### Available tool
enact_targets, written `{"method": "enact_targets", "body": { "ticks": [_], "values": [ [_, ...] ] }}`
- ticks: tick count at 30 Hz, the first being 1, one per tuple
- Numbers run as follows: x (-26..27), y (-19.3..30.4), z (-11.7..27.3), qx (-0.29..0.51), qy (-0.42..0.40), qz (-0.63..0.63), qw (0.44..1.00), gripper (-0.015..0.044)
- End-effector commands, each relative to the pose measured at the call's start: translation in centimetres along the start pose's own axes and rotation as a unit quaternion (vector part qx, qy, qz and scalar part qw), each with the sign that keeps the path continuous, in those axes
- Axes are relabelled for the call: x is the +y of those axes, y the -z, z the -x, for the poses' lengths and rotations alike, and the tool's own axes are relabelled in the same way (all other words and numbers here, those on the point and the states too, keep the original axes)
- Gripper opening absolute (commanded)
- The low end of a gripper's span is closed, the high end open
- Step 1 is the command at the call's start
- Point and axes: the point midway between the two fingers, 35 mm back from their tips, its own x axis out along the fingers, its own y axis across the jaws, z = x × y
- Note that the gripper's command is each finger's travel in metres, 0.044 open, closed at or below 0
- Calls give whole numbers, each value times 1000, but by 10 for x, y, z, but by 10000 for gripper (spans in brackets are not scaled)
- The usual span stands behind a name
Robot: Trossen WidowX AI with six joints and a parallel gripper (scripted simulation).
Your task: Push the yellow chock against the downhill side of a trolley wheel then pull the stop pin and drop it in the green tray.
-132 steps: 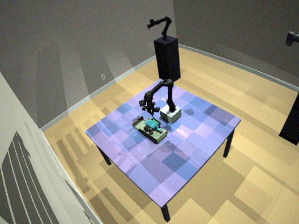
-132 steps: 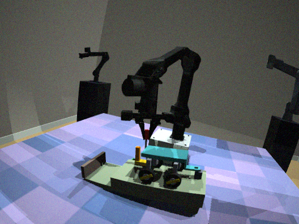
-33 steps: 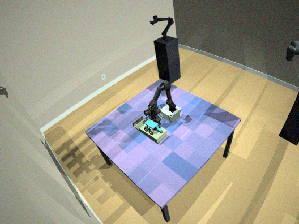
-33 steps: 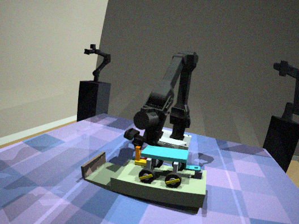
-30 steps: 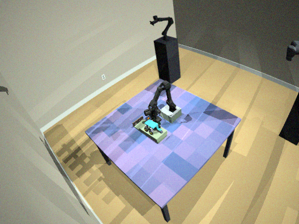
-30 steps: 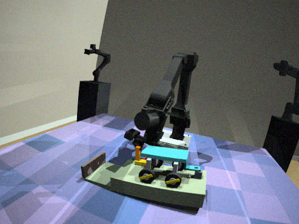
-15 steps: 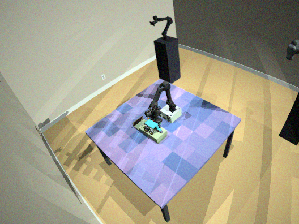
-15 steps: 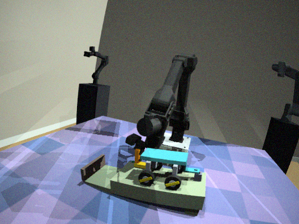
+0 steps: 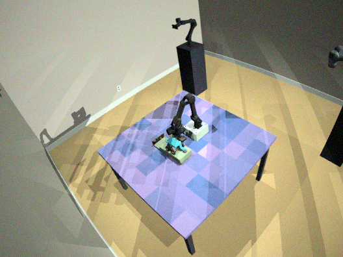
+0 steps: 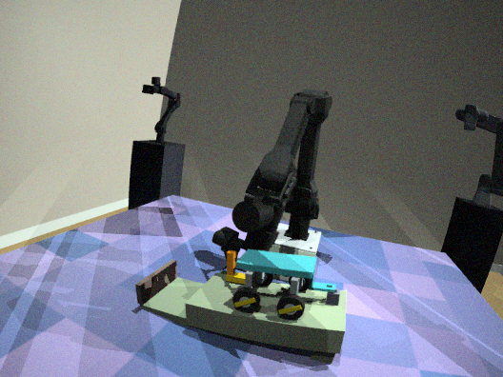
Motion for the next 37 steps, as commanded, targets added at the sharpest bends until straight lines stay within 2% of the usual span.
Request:
{"method": "enact_targets", "body": {
  "ticks": [1, 9, 13, 28, 37],
  "values": [
    [0, 0, 0, 0, 0, 0, 1000, 340],
    [3, -1, 22, -2, -2, -1, 1000, 340],
    [5, -1, 32, -2, -3, -1, 1000, 440],
    [14, -2, 84, -2, -3, -1, 1000, 440],
    [13, -1, 84, 0, 0, -1, 1000, 440]
  ]
}}
